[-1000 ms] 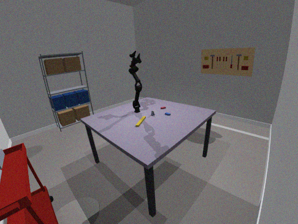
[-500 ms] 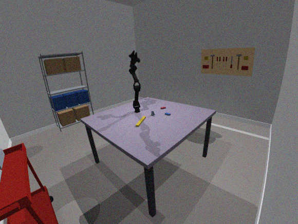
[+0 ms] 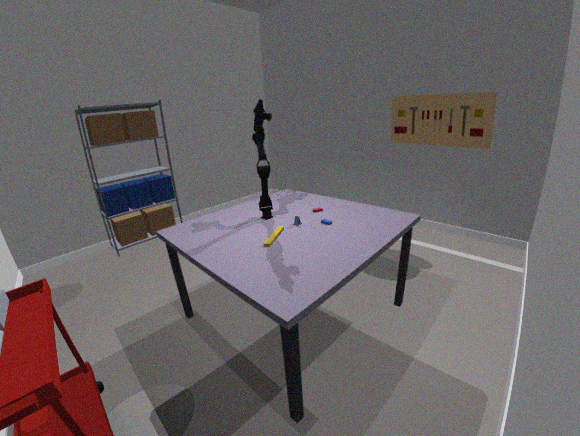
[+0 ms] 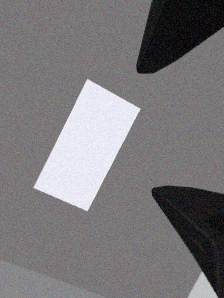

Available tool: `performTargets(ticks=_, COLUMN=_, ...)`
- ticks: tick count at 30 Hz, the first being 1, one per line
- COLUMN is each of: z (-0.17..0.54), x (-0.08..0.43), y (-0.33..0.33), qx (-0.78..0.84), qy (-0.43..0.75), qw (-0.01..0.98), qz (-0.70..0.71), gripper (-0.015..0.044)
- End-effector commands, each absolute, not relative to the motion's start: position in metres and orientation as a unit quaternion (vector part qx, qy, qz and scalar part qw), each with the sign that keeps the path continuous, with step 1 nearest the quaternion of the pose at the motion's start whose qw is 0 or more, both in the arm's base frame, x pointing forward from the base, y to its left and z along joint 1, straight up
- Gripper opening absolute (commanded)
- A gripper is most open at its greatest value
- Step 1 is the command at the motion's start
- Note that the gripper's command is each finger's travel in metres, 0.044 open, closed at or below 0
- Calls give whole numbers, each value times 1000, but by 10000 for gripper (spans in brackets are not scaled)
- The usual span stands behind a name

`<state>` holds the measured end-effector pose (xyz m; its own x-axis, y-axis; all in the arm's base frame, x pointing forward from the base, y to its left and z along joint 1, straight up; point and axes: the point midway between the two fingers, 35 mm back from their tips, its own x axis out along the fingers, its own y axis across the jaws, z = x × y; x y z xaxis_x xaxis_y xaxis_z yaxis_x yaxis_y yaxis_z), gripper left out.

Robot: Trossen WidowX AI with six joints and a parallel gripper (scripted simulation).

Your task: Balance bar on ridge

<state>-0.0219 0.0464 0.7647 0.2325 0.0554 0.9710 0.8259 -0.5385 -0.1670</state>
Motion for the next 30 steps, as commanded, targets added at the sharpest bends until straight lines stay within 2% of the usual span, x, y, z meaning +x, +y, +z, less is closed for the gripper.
performTargets(ticks=1, z=763, x=-29, y=54, qx=-706, qy=-296, qw=325, qz=-556, gripper=315)
performTargets(ticks=30, z=746, x=-60, y=156, qx=-718, qy=-213, qw=40, qz=-661, gripper=315)
